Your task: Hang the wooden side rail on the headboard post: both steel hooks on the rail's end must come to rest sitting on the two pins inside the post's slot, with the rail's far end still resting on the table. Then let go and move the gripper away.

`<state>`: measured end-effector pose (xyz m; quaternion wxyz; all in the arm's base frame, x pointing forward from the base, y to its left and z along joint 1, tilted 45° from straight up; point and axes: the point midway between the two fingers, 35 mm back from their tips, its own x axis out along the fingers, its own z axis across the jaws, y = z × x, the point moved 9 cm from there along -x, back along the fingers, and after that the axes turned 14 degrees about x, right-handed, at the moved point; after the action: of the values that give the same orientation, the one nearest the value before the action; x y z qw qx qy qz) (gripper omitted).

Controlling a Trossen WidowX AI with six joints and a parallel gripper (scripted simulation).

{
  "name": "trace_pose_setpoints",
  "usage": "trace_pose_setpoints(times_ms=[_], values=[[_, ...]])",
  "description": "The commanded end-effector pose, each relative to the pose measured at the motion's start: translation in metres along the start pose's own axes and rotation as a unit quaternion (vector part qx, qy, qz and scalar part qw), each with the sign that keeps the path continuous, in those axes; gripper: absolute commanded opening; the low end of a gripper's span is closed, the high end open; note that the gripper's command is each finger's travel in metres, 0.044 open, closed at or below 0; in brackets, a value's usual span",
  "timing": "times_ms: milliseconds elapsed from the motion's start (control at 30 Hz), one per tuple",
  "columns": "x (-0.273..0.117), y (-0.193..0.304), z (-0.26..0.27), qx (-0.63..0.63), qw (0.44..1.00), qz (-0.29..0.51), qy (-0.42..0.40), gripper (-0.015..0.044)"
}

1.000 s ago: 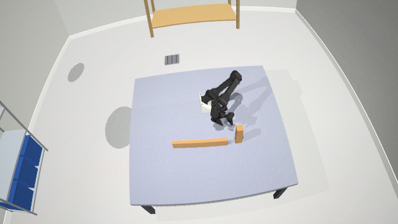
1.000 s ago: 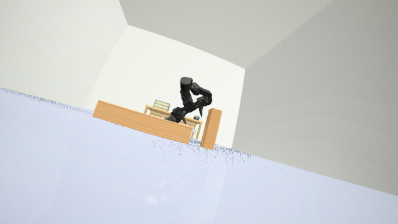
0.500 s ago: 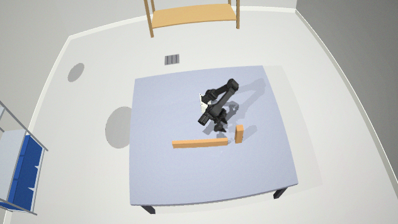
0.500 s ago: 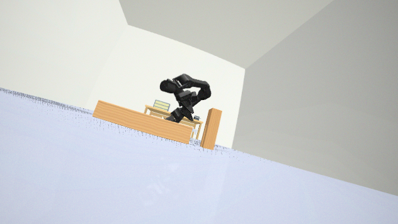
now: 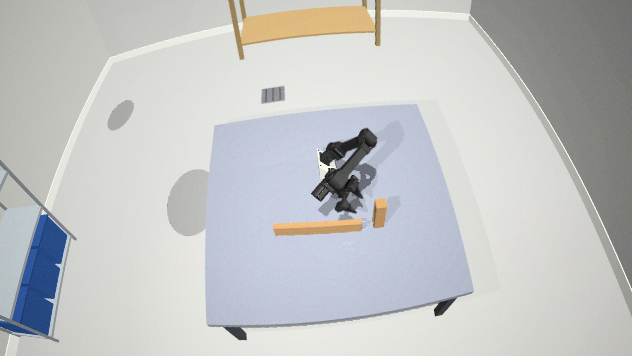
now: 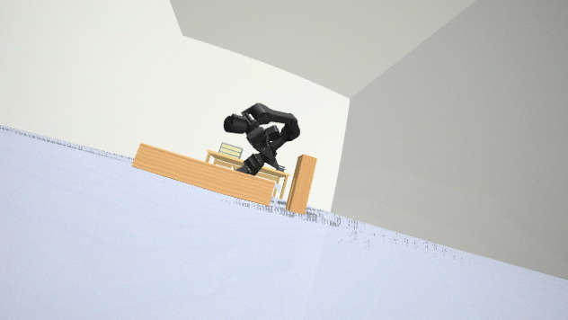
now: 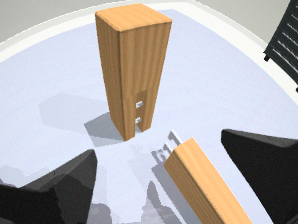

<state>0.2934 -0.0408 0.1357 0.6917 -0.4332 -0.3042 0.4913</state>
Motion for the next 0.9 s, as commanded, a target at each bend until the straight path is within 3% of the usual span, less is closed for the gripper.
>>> trace_pose_setpoints(times_ms=[0,467,867], values=[[0.0,0.0,-0.001,0.008,1.0,-0.003,0.001,0.044],[0.0,0.0,-0.001,0.012,1.0,-0.002,0.001,0.044],[0.002,-0.013,-0.018,0.304,0.948,0.092,-0.002,0.044]])
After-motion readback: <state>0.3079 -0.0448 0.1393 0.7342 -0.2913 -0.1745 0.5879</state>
